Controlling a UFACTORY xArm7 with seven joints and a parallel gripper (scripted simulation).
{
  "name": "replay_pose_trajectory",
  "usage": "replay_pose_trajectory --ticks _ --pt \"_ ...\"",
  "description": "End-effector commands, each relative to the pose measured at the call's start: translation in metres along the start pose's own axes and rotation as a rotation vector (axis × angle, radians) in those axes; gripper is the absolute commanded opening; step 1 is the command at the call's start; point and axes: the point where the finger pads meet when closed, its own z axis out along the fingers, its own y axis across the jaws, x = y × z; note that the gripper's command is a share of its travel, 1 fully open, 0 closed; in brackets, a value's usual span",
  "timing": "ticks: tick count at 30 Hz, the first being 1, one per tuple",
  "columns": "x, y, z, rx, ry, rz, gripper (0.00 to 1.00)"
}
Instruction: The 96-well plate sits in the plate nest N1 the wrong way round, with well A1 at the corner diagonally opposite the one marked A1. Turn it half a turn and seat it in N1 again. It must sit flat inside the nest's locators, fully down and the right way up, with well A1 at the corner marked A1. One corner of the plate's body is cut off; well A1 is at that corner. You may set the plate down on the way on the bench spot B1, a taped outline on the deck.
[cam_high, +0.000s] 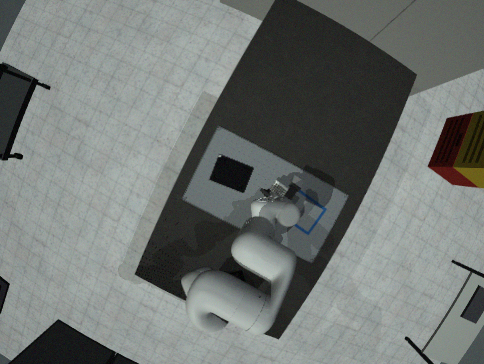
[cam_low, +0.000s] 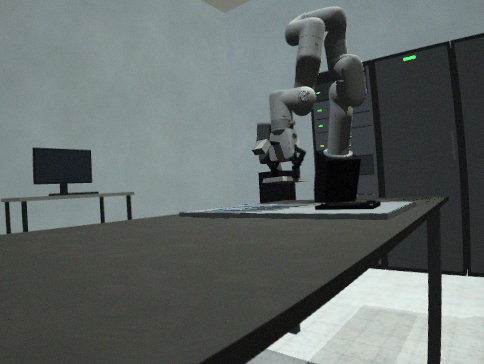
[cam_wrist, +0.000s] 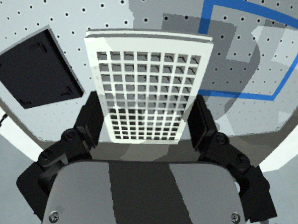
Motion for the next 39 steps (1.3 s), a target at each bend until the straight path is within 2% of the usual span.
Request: replay_pose_trajectory --ticks 1,15,17,32,34,39 --pt "0.000 -0.013 -0.001 -0.033 -0.032 0.145 0.00" --pt "-0.006 -0.059 -0.002 -0.040 -0.024 0.612 0.00" --pt "-0.006 -0.059 -0.002 -0.040 -0.024 0.612 0.00" --pt "-0.013 -0.109 -0.002 -0.046 -0.014 1.112 0.00" --pt "-0.013 -0.109 -0.002 -0.046 -0.014 1.112 0.00" --pt "-0.015 -0.125 -0.002 -0.047 -0.011 1.278 0.00"
